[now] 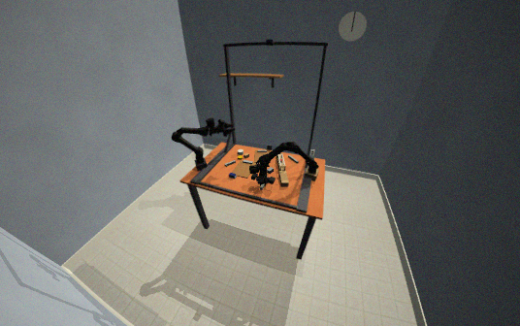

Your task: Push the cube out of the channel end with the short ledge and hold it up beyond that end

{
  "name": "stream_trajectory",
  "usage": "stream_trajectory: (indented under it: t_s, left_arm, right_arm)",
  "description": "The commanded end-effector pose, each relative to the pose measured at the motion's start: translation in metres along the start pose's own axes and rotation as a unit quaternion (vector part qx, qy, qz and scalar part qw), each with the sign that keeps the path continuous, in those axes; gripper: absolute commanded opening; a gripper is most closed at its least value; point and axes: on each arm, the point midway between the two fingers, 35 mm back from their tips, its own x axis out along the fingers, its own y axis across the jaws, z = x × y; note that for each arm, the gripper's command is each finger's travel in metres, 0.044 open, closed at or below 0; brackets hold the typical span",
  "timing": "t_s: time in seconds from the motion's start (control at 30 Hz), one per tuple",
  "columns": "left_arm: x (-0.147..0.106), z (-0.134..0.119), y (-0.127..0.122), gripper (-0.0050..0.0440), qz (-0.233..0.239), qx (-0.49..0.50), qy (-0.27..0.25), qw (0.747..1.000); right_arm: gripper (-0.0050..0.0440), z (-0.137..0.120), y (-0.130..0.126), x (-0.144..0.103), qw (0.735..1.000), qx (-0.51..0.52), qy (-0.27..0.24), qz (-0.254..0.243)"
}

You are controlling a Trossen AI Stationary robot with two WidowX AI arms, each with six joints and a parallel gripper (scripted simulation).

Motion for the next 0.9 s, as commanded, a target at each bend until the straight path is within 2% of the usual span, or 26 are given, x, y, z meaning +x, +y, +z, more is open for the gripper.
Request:
stream_trajectory:
  t_s: [0.0, 0.47, 0.87]
  left_arm:
    - [-0.006, 0.002, -0.004, 0.0, -0.01, 0.002, -0.003, 1.0]
    - [-0.006, 0.002, -0.004, 0.0, -0.01, 0.002, -0.003, 1.0]
    - [-0.024, 0.002, -0.004, 0.0, -0.012, 0.002, -0.005, 1.0]
  right_arm:
    - [0.04, 0.006, 0.0, -0.001, 1.0, 0.003, -0.008, -0.001]
    - [0.04, 0.006, 0.0, -0.001, 1.0, 0.003, -0.008, -0.001]
    - [0.04, 0.006, 0.0, -0.001, 1.0, 0.003, -0.008, -0.001]
